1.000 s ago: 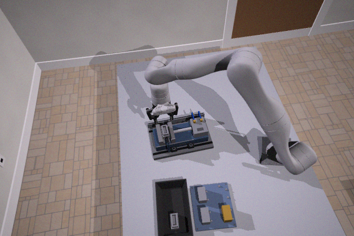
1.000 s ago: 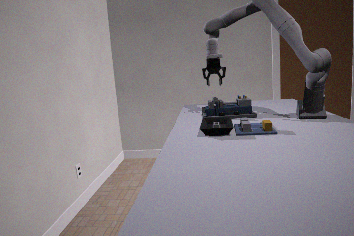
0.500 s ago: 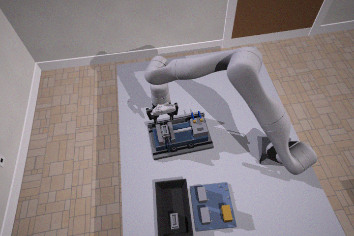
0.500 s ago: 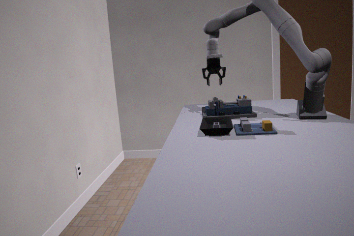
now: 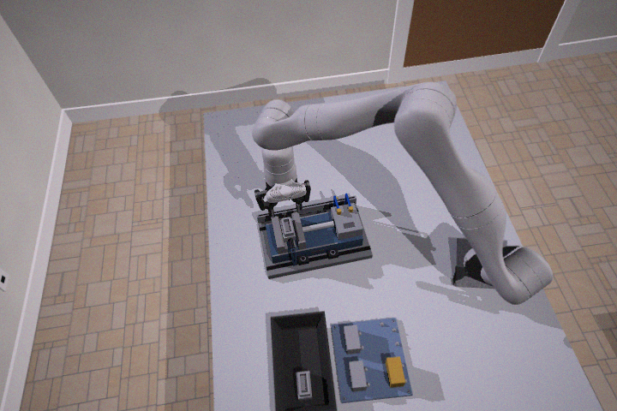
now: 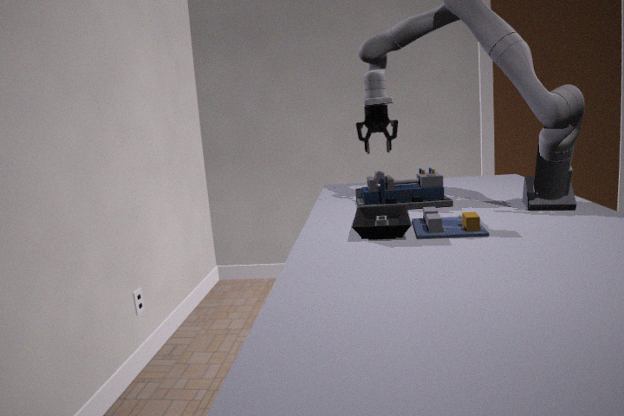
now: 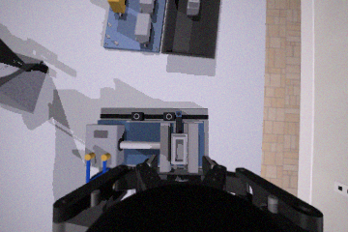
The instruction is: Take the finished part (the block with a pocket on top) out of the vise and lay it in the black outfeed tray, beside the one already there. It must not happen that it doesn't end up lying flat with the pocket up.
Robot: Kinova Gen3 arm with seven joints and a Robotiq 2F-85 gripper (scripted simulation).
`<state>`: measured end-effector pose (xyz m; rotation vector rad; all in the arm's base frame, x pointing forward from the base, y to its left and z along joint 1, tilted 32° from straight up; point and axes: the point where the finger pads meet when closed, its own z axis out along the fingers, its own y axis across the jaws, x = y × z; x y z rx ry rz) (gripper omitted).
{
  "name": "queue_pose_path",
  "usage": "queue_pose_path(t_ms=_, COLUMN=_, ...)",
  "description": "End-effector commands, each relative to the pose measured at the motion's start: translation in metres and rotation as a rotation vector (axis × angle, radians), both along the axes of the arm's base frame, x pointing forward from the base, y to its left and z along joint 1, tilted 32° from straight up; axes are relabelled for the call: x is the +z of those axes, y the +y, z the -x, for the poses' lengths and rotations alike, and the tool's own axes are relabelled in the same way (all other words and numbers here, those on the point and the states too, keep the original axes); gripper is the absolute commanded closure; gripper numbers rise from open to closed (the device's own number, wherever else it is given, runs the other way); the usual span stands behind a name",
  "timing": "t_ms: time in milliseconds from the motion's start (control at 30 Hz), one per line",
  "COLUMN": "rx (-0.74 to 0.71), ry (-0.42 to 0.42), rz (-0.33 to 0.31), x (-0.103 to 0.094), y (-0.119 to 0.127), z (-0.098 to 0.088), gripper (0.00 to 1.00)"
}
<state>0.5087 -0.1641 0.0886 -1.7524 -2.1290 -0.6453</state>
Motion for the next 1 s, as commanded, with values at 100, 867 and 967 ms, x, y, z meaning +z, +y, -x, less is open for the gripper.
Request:
queue_pose_path(t_ms=100, rx=0.001, ry=0.001, rz=-0.001, x=-0.007, y=0.005, z=0.0, gripper=0.33)
queue_pose_path(t_ms=867, rx=0.001, ry=0.001, rz=-0.001, x=-0.036, y=0.023, z=-0.002, gripper=0.33)
queue_pose_path(t_ms=967, rx=0.001, ry=0.001, rz=-0.001, x=-0.04, y=0.025, z=-0.002, gripper=0.33)
